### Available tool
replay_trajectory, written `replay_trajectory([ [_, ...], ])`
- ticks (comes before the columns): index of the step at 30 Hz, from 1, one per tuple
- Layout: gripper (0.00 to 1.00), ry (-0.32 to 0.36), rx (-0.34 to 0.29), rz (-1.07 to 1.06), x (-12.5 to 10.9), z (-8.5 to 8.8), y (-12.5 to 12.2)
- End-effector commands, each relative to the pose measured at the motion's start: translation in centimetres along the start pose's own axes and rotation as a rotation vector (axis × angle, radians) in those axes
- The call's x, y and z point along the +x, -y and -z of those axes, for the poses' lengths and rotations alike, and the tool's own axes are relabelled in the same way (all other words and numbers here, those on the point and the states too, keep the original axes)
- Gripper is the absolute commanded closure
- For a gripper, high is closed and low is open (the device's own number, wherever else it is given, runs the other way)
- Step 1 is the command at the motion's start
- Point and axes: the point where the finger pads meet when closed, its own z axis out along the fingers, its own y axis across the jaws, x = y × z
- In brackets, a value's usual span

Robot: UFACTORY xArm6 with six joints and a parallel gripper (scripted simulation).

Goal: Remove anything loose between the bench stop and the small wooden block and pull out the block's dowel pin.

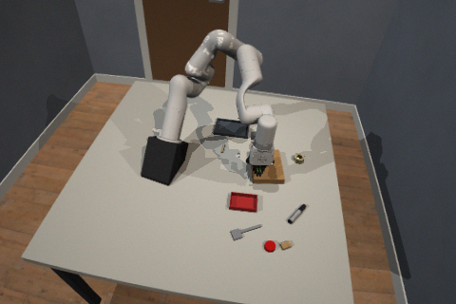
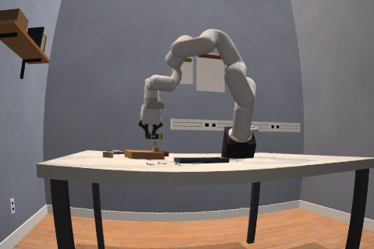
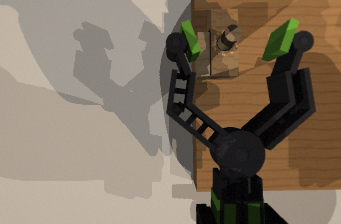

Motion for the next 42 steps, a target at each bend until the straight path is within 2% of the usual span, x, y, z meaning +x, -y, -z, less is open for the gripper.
replay_trajectory([
  [1, 0.73, 0.002, -0.002, 0.001, -0.1, 0.1, -0.1],
  [18, 0.73, 0.002, -0.002, 0.001, -0.1, -1.1, -0.1],
  [42, 0.73, 0.002, -0.002, 0.001, -0.1, -3.7, -0.2],
])
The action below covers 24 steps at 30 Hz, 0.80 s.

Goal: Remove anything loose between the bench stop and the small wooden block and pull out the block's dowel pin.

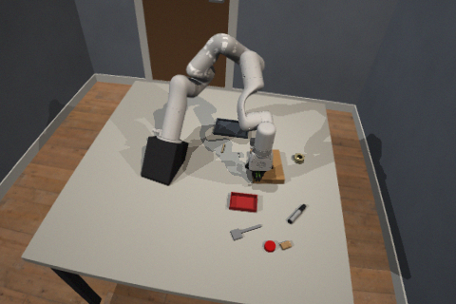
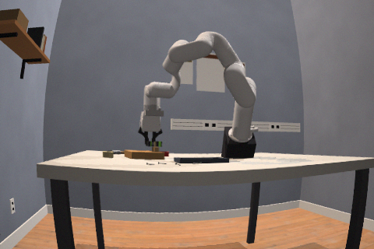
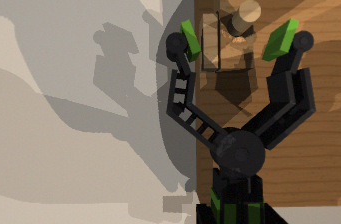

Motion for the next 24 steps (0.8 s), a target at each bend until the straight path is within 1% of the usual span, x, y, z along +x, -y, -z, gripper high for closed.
replay_trajectory([
  [1, 0.73, 0.002, -0.002, 0.001, -0.1, -0.3, -0.1],
  [8, 0.73, 0.002, -0.002, 0.001, -0.1, -1.0, -0.1],
  [24, 0.73, 0.002, -0.002, 0.001, -0.1, -1.9, -0.1],
])
